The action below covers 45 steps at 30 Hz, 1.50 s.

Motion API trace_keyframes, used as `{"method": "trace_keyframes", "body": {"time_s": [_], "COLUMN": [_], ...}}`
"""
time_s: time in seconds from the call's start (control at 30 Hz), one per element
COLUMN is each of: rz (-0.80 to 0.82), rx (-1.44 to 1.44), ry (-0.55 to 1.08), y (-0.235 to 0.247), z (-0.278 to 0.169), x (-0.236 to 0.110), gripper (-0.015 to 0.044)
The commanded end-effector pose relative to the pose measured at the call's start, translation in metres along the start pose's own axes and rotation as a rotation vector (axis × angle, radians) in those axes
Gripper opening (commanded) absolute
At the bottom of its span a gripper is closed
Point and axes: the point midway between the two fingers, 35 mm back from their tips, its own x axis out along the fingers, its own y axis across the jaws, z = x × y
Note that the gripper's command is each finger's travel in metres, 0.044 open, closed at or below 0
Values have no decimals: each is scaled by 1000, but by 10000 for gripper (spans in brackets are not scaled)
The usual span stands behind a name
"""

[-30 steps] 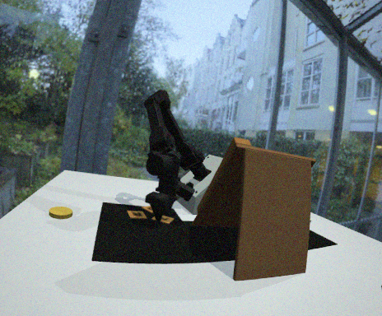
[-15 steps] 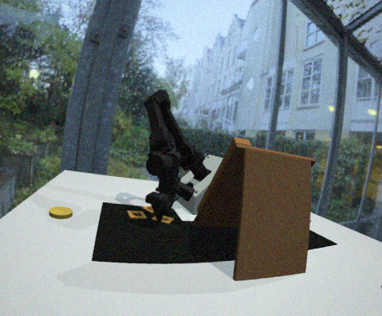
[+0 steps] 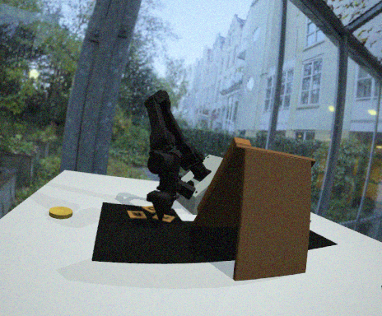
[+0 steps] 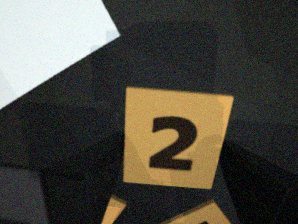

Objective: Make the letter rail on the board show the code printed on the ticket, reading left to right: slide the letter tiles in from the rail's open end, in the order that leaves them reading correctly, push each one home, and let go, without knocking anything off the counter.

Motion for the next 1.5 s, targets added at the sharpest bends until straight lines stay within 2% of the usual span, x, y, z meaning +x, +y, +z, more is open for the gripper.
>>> {"method": "trace_keyframes", "body": {"time_s": [0.0,1.23,1.47], "rz": [-2,2,-57], "rx": [4,0,36], "ry": [3,-2,-44], "y": [0,6,-10], "z": [0,6,14], "x": [-3,-23,-29], "gripper": [0,0,0]}}
